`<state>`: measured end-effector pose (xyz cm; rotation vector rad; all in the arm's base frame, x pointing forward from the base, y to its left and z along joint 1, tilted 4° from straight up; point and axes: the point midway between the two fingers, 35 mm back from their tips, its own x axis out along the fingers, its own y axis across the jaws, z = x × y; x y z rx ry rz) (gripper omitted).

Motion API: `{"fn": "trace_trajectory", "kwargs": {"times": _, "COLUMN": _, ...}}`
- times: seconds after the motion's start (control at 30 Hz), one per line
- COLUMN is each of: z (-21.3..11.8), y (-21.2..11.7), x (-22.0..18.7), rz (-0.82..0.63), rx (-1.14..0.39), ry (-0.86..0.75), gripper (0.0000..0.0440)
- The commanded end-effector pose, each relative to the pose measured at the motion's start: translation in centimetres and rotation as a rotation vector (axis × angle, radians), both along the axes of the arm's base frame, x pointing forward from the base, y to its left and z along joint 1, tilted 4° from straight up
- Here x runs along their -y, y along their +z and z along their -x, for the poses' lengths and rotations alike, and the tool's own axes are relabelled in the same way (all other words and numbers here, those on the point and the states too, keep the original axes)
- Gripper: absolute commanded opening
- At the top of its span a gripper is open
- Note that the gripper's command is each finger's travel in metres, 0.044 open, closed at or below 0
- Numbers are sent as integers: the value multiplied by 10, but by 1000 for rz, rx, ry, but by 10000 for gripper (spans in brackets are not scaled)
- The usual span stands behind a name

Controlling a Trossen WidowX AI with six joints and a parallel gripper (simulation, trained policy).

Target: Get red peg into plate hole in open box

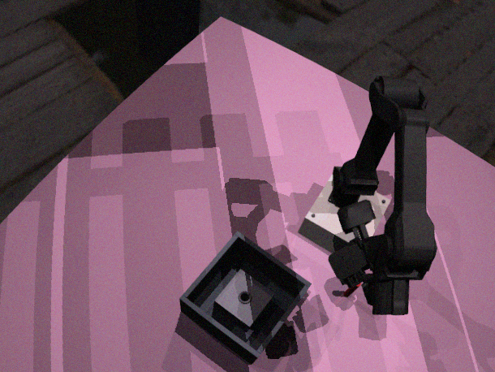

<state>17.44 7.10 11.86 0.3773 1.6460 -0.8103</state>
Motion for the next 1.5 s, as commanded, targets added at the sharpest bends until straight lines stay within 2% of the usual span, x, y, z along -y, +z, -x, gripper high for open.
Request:
{"fn": "trace_trajectory", "kwargs": {"times": 0.0, "z": 0, "y": -8, "x": -4, "rz": 23, "rx": -11, "ry": -2, "gripper": 440}}
{"fn": "trace_trajectory", "kwargs": {"times": 0.53, "z": -10, "y": -65, "x": -24, "rz": 63, "rx": 21, "ry": 21, "gripper": 440}}
{"fn": "trace_trajectory", "kwargs": {"times": 1.0, "z": -15, "y": -121, "x": -25, "rz": 78, "rx": 90, "ry": 26, "gripper": 433}}
{"fn": "trace_trajectory", "kwargs": {"times": 1.1, "z": -13, "y": -130, "x": -24, "rz": 82, "rx": 90, "ry": 27, "gripper": 383}}
{"fn": "trace_trajectory", "kwargs": {"times": 1.47, "z": 1, "y": -153, "x": -16, "rz": 112, "rx": 37, "ry": 28, "gripper": 101}}
